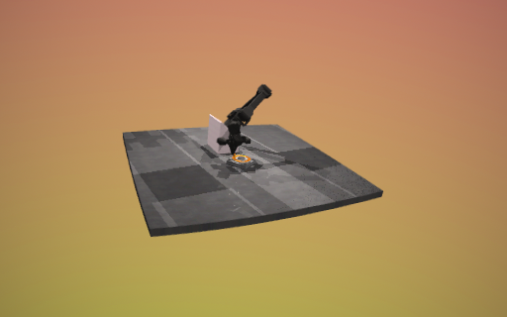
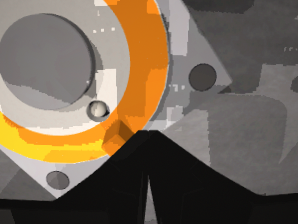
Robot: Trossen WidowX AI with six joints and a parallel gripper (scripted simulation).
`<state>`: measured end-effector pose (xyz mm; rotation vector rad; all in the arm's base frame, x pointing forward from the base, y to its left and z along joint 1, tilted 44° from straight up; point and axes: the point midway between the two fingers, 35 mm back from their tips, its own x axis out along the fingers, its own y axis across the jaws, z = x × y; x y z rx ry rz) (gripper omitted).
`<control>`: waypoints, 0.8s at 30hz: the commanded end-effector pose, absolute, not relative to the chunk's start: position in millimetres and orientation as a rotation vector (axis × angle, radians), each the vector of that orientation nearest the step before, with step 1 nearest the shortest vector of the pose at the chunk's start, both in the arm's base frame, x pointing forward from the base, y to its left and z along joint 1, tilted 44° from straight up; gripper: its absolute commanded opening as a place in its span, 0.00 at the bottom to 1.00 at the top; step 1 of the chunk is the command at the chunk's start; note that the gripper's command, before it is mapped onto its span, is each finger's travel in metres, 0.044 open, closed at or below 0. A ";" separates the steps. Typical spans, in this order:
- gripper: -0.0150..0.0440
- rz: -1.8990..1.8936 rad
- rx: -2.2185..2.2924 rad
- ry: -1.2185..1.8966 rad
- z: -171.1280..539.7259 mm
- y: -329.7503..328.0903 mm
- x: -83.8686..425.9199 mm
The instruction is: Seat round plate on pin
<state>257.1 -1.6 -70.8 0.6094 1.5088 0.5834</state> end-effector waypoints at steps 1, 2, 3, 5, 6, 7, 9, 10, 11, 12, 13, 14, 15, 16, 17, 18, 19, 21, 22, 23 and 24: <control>0.25 0.586 0.605 1.504 -69.5 -0.2 256.1; 0.25 0.586 0.604 1.504 -68.9 -1.0 256.2; 0.25 0.585 0.604 1.504 -67.0 -3.1 256.5; 0.25 0.584 0.604 1.504 -61.2 -9.4 257.1; 0.25 0.584 0.603 1.504 -57.4 -13.1 257.2; 0.25 0.584 0.603 1.504 -53.4 -17.0 257.1; 0.25 0.584 0.603 1.504 -44.8 -24.3 256.1; 0.25 0.584 0.603 1.504 -40.6 -28.0 255.3; 0.25 0.584 0.603 1.504 -37.3 -30.8 254.7; 0.25 0.584 0.603 1.504 -35.3 -32.5 254.5; 0.25 0.584 0.603 1.504 -34.6 -33.1 254.4; 0.25 0.584 0.603 1.504 -34.6 -33.1 254.7; 0.25 0.581 0.613 1.503 -40.0 -28.4 255.3; 0.25 0.581 0.613 1.503 -40.0 -28.4 255.3; 0.25 0.581 0.613 1.503 -40.0 -28.4 255.3; 0.25 0.581 0.613 1.503 -40.0 -28.4 255.3; 0.25 0.581 0.613 1.503 -40.0 -28.4 255.3; 0.25 0.581 0.613 1.503 -40.0 -28.4 255.3; 0.25 0.581 0.613 1.503 -40.0 -28.4 255.3; 0.25 0.581 0.613 1.503 -40.0 -28.4 255.3; 0.25 0.581 0.613 1.503 -40.0 -28.4 255.3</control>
